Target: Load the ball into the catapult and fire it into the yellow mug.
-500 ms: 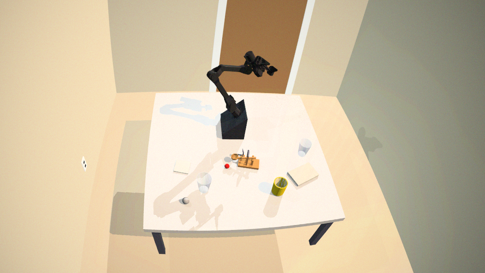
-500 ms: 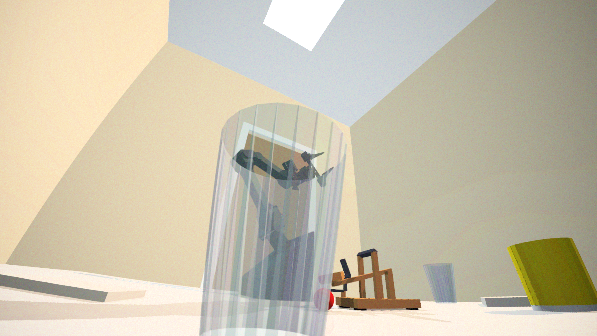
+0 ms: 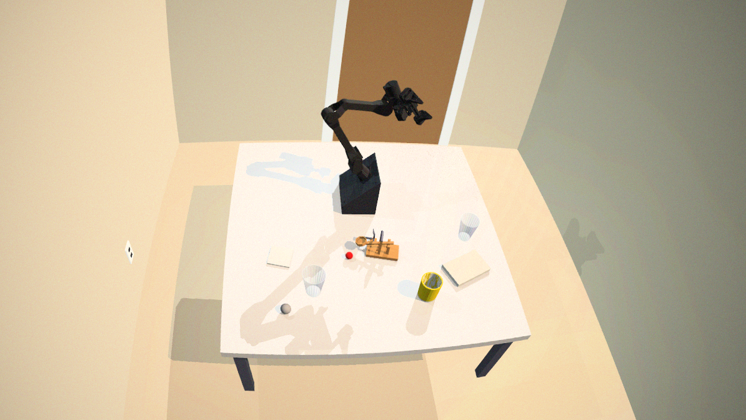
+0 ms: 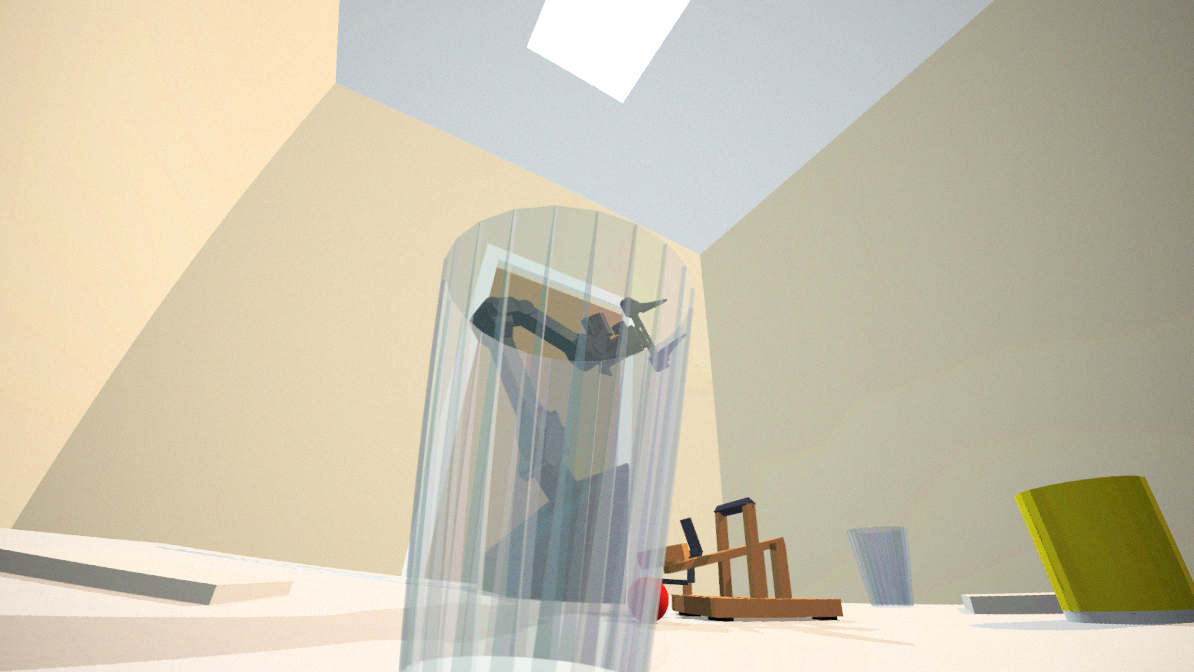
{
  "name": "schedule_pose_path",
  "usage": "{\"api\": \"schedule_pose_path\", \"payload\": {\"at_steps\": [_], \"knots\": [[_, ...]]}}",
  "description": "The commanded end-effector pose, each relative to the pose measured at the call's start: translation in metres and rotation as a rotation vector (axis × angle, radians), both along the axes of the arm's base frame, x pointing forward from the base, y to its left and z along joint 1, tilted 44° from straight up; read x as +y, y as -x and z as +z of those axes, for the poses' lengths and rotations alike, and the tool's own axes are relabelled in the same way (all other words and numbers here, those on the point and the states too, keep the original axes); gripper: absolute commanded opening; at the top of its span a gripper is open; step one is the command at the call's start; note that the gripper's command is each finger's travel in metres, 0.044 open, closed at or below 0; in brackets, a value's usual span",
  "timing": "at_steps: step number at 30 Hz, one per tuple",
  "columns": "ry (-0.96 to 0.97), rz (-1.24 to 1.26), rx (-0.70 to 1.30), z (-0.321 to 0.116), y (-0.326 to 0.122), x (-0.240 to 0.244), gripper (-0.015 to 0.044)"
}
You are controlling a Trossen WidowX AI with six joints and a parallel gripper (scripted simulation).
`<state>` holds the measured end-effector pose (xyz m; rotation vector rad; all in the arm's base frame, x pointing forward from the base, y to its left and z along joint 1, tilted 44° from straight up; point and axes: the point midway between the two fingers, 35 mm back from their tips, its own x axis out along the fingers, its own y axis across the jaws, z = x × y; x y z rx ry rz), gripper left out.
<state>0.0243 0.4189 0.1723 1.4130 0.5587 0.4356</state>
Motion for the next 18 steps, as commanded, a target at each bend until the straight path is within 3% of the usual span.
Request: {"api": "schedule_pose_path", "payload": {"at_steps": [1,18], "knots": [[0.115,-0.009,-0.048,-0.008,-0.018,0.005,0.0440],[0.615,-0.063,-0.213,-0.044,-0.092,0.006,0.0440]]}}
